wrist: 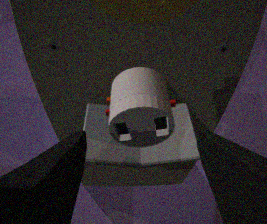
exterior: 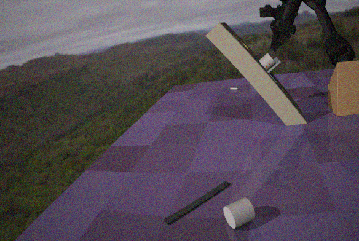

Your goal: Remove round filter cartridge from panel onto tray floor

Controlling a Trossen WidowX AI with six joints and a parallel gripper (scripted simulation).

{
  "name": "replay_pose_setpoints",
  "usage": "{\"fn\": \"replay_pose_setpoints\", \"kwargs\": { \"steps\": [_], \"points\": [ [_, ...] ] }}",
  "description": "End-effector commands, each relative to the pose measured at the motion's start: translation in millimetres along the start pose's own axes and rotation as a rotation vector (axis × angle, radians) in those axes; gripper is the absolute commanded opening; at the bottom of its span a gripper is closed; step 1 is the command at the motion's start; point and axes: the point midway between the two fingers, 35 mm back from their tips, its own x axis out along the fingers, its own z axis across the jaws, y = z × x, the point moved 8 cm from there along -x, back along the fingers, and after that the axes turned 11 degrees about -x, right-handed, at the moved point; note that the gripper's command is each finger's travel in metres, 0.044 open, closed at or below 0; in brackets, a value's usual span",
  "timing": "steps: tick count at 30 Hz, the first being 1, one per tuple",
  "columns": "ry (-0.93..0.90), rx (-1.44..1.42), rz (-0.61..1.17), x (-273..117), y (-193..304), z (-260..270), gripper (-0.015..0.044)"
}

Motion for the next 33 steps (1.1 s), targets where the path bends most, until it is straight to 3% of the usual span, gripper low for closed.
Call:
{"fn": "replay_pose_setpoints", "kwargs": {
  "steps": [1, 28, 33],
  "points": [
    [0.000, -0.009, 0.012, 10, 3, 1, 0.0305],
    [0.005, -0.008, 0.010, 43, 4, -1, 0.0305],
    [-0.002, 0.001, 0.005, 40, 1, -1, 0.0271]
  ]
}}
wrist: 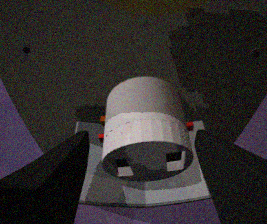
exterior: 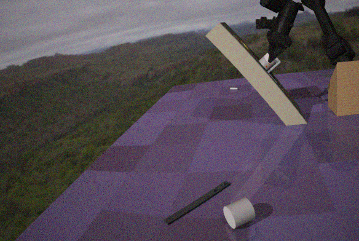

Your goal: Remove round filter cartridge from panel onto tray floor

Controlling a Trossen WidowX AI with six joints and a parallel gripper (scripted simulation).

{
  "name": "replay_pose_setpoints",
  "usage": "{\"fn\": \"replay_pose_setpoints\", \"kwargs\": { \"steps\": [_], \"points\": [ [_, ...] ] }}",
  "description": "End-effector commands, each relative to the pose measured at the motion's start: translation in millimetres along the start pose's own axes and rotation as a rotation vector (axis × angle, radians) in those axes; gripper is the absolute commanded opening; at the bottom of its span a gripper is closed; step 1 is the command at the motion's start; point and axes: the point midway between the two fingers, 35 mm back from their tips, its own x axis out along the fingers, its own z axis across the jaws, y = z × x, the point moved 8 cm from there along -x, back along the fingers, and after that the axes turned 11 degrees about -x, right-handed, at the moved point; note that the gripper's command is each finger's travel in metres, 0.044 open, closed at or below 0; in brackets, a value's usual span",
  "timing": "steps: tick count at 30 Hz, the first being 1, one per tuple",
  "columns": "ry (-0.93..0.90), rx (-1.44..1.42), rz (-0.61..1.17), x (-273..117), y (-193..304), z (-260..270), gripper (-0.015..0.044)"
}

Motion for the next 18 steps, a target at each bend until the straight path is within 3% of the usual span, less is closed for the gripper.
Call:
{"fn": "replay_pose_setpoints", "kwargs": {
  "steps": [1, 13, 18],
  "points": [
    [0.000, 0.000, 0.000, -0.3, -0.1, 0.0, 0.0265],
    [0.000, 0.000, 0.000, -0.3, -0.1, 0.0, 0.0185],
    [0.000, 0.000, 0.000, -1.2, -2.2, -0.4, 0.0054]
  ]
}}
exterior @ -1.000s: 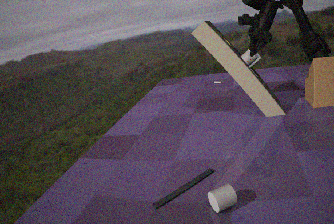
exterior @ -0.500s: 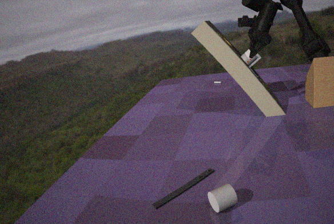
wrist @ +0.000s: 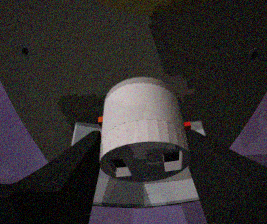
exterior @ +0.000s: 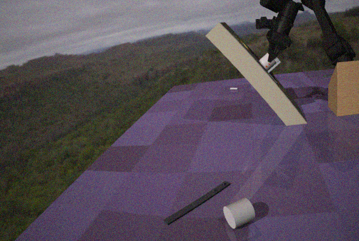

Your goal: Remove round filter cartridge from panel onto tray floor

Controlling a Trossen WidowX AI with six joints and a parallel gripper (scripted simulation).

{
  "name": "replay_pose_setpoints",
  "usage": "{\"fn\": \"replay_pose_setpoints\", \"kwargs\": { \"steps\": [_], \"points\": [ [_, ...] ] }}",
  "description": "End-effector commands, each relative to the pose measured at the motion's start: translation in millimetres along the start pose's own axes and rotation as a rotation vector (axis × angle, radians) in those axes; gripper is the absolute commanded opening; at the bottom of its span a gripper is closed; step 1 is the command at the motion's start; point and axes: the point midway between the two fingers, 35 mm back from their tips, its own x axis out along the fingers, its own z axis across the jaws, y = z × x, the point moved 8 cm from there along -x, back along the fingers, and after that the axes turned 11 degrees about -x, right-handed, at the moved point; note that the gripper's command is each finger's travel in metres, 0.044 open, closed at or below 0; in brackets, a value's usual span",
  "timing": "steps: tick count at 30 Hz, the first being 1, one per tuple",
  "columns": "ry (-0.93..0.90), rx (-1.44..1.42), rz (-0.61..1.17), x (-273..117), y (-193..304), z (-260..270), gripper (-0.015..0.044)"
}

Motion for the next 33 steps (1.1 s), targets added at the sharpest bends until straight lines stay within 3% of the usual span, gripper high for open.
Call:
{"fn": "replay_pose_setpoints", "kwargs": {
  "steps": [1, 2, 11, 27, 33],
  "points": [
    [-0.004, 0.001, 0.000, -2, -5, -1, 0.0027],
    [-0.003, 0.001, 0.000, -4, -8, -1, 0.0001],
    [-0.002, 0.000, 0.000, -14, -23, -4, 0.0000],
    [-0.004, -0.002, 0.003, -98, -28, -3, 0.0000],
    [-0.003, -0.002, 0.002, -101, -30, 4, 0.0000]
  ]
}}
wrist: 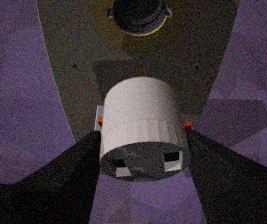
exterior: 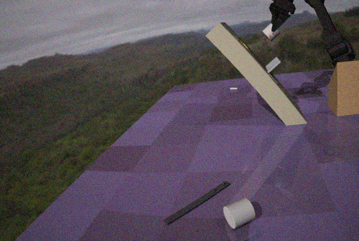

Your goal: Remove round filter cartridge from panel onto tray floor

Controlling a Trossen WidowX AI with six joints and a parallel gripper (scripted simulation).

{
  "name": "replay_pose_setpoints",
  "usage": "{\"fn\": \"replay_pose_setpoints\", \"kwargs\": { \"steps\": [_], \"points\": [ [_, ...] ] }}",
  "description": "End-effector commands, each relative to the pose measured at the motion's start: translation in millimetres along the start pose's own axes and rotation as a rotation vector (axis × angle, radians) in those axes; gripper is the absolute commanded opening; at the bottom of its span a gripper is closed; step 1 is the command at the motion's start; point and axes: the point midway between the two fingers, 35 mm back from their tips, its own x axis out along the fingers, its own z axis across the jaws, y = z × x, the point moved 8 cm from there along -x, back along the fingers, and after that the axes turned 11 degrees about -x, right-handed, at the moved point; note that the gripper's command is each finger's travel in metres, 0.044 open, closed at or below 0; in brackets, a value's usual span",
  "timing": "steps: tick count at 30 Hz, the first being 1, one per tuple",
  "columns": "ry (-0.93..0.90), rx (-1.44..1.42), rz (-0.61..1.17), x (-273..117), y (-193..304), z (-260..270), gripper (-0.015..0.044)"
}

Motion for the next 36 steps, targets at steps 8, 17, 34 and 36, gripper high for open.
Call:
{"fn": "replay_pose_setpoints", "kwargs": {
  "steps": [8, 17, 34, 36],
  "points": [
    [-0.004, 0.009, -0.003, -1, -13, 47, 0.0000],
    [-0.005, 0.011, -0.004, 6, -17, 87, 0.0000],
    [-0.329, -0.548, -0.010, -13, 27, 164, 0.0000],
    [-0.376, -0.627, -0.024, -16, 34, 175, 0.0000]
  ]
}}
